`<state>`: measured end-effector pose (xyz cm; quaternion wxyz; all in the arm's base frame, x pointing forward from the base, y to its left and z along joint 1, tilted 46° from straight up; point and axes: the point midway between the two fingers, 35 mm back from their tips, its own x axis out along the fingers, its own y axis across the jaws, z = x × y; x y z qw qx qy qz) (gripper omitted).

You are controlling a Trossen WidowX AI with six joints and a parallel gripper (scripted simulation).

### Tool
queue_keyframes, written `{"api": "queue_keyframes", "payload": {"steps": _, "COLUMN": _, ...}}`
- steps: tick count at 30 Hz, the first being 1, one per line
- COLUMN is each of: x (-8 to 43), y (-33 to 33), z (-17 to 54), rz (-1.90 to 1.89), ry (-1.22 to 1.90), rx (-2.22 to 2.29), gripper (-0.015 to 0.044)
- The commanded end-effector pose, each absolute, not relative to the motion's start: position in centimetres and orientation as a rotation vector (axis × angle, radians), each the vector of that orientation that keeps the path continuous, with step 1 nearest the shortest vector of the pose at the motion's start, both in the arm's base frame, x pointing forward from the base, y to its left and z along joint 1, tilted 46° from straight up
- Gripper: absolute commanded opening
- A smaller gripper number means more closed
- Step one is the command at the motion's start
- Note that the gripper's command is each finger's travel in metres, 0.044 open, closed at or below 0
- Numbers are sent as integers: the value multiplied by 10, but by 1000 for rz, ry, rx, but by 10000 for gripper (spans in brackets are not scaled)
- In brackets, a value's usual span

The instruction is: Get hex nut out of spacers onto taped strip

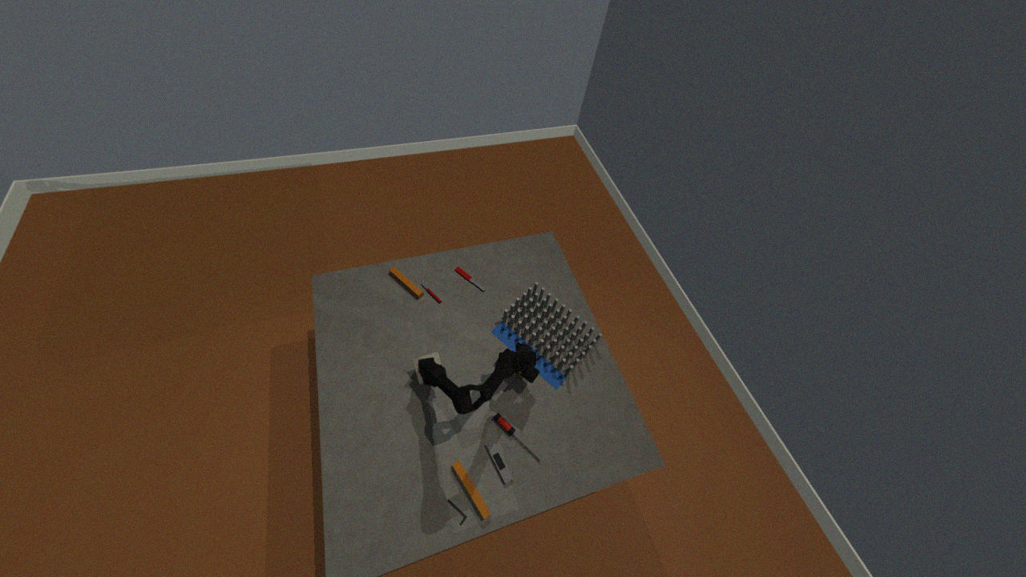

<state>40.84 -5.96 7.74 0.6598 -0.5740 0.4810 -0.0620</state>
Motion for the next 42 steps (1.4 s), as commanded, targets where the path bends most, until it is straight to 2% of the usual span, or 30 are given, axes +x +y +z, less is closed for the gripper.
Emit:
{"api": "queue_keyframes", "payload": {"steps": 1, "x": 405, "y": -61, "z": 79, "rz": -136, "ry": 1087, "rx": -1305, "gripper": 0}}
{"api": "queue_keyframes", "payload": {"steps": 42, "x": 383, "y": -72, "z": 87, "rz": -136, "ry": 1089, "rx": -1306, "gripper": 0}}
